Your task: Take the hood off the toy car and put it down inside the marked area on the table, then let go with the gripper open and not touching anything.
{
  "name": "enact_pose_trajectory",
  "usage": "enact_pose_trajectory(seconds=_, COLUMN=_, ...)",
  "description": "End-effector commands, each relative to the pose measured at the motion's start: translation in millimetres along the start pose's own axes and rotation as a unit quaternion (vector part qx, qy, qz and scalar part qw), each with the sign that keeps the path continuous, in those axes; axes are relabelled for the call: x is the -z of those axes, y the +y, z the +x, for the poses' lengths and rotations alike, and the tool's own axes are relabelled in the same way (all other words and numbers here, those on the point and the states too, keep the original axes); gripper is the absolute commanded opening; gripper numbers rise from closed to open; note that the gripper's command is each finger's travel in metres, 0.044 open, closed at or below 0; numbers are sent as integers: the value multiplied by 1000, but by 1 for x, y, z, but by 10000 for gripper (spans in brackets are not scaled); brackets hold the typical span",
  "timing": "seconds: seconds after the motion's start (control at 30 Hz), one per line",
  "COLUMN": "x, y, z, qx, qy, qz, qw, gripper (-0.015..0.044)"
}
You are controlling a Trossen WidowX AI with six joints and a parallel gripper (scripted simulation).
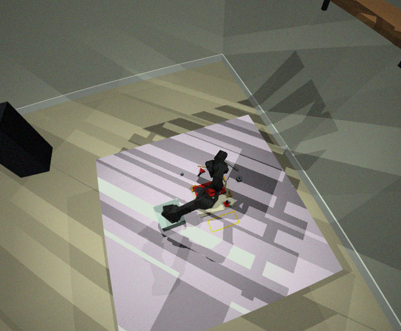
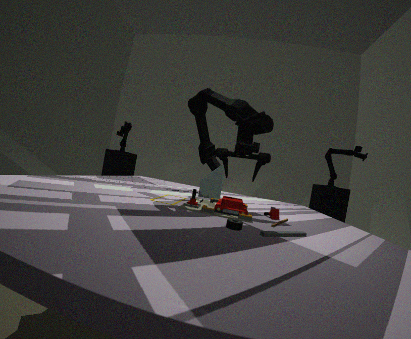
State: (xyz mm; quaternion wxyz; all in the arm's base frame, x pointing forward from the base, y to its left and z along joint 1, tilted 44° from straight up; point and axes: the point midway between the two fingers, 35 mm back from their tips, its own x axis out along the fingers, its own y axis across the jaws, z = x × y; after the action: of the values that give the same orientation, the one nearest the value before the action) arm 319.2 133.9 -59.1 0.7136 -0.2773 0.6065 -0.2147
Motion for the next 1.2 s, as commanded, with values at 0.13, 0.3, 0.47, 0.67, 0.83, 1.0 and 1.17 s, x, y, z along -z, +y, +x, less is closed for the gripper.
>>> enact_pose_trajectory(seconds=0.13, x=-6, y=-8, z=16, qx=19, qy=18, qz=-19, qw=999, gripper=440)
enact_pose_trajectory(seconds=0.3, x=-6, y=-9, z=20, qx=19, qy=18, qz=-19, qw=999, gripper=440)
enact_pose_trajectory(seconds=0.47, x=-6, y=-9, z=24, qx=19, qy=18, qz=-19, qw=999, gripper=440)
enact_pose_trajectory(seconds=0.67, x=-6, y=-9, z=30, qx=19, qy=18, qz=-19, qw=999, gripper=440)
enact_pose_trajectory(seconds=0.83, x=-5, y=-10, z=34, qx=19, qy=18, qz=-19, qw=999, gripper=440)
enact_pose_trajectory(seconds=1.0, x=-5, y=-10, z=39, qx=19, qy=18, qz=-19, qw=999, gripper=440)
enact_pose_trajectory(seconds=1.17, x=-4, y=-10, z=44, qx=19, qy=18, qz=-19, qw=999, gripper=440)
